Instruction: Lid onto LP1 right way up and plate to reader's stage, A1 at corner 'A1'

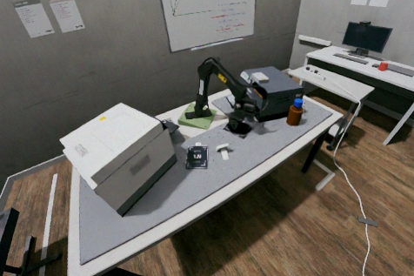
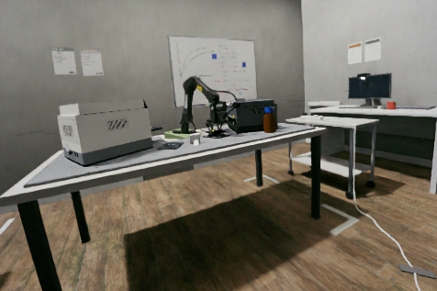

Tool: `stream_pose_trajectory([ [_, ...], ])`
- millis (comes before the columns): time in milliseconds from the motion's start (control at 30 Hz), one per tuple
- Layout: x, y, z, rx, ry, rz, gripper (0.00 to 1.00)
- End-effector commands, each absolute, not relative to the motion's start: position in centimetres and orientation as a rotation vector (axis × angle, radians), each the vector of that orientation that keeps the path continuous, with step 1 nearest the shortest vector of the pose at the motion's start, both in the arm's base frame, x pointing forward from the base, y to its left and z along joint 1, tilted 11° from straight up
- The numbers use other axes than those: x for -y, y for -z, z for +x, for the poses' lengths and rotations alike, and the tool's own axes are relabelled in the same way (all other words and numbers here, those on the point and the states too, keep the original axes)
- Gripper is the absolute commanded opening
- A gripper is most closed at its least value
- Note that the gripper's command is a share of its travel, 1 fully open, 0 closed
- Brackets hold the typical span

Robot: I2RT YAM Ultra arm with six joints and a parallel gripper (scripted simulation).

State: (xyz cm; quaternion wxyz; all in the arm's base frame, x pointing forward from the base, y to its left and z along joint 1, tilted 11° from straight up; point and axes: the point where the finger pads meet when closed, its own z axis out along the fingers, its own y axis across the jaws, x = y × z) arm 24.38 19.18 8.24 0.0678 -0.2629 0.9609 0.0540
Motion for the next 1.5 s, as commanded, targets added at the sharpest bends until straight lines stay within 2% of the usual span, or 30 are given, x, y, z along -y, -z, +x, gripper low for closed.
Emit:
stream_pose_trajectory([
  [0,-19.7,-7.8,24.9,-2.874,-0.165,-0.782,0.85],
  [1467,-19.6,-7.7,25.0,-2.863,-0.178,-0.778,0.85],
])
